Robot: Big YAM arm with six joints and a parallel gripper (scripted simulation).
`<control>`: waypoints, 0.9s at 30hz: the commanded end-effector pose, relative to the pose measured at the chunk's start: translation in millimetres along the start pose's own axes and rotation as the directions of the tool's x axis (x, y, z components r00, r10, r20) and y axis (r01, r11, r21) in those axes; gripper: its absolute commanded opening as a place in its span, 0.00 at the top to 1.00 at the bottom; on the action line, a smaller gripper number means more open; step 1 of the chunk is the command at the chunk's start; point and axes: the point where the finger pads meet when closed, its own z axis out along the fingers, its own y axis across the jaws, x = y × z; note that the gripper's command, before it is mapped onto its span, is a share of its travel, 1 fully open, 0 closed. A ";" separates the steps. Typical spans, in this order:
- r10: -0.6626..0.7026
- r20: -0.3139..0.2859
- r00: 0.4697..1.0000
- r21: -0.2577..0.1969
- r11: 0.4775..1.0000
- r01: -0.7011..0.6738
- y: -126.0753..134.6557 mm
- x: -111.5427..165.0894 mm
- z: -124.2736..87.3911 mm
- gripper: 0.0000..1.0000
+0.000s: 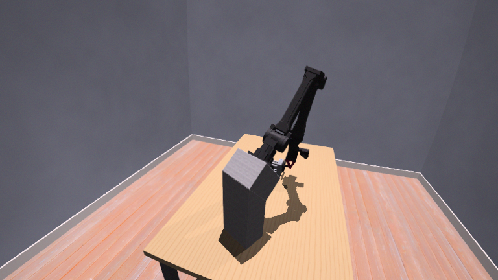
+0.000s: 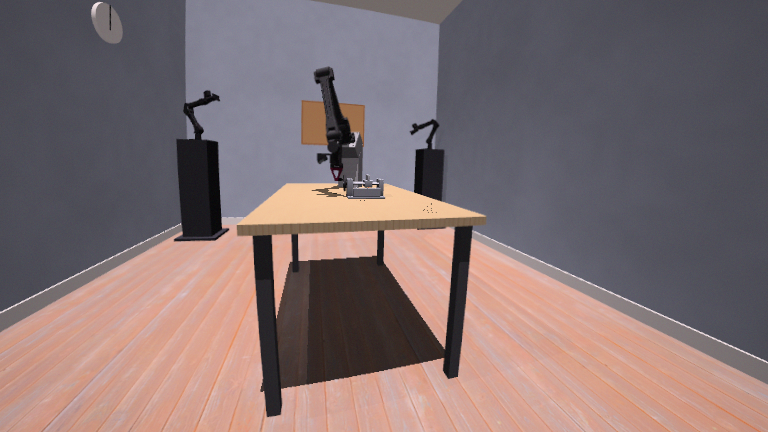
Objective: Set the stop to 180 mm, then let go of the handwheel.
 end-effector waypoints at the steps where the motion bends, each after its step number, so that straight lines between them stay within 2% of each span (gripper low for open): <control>1: 0.005 0.007 1.000 -0.003 1.000 -0.005 6.5 -3.8 -1.2 0.94; 6: 0.005 0.007 1.000 -0.004 1.000 -0.005 6.7 -3.8 -1.6 0.94; 10: 0.012 0.006 1.000 -0.039 0.999 -0.011 23.1 -2.4 -17.1 0.94; 16: 0.012 0.005 1.000 -0.042 0.999 -0.012 31.5 -2.4 -29.6 0.94; 23: 0.006 0.001 1.000 -0.032 0.999 -0.006 26.6 -0.3 -30.4 0.94; 27: 0.011 0.004 1.000 -0.043 0.999 -0.011 34.8 -2.4 -32.6 0.94</control>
